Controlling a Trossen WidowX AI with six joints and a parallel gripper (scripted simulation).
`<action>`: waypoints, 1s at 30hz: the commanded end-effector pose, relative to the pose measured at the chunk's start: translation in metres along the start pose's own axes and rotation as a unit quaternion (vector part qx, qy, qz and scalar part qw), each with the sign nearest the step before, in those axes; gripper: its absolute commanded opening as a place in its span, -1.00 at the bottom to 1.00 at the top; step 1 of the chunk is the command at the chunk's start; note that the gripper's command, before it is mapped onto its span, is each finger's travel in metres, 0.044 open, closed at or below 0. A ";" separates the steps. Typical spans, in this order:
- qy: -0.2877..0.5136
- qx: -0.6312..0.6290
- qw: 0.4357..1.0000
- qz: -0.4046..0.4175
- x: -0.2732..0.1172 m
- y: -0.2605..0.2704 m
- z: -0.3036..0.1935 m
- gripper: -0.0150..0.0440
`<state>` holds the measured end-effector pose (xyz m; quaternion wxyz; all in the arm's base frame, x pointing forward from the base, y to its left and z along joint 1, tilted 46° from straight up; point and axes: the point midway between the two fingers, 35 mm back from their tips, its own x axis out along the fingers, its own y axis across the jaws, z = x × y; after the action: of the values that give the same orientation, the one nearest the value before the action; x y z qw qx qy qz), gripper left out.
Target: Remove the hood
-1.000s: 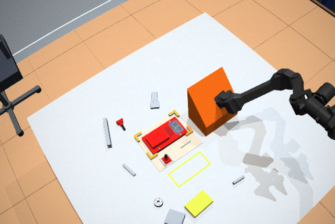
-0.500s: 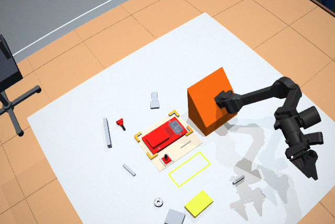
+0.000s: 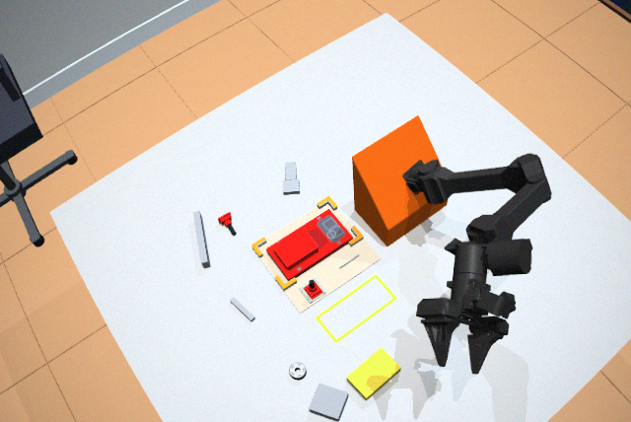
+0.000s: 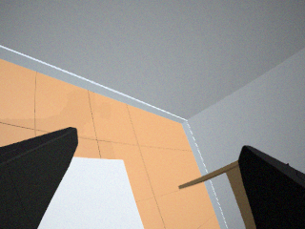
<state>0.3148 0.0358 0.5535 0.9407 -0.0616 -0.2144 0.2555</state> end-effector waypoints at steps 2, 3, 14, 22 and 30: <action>0.085 0.032 0.995 -0.030 0.008 -0.036 -0.070 1.00; 0.099 0.038 0.994 -0.034 0.009 -0.041 -0.083 1.00; 0.262 0.112 0.956 -0.065 -0.009 -0.085 -0.222 1.00; 0.376 0.186 0.905 -0.071 -0.046 -0.097 -0.321 1.00; 0.478 0.270 0.833 -0.066 -0.102 -0.088 -0.410 1.00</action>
<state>0.4619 -0.0843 0.2134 0.9420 0.0670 0.2754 0.1794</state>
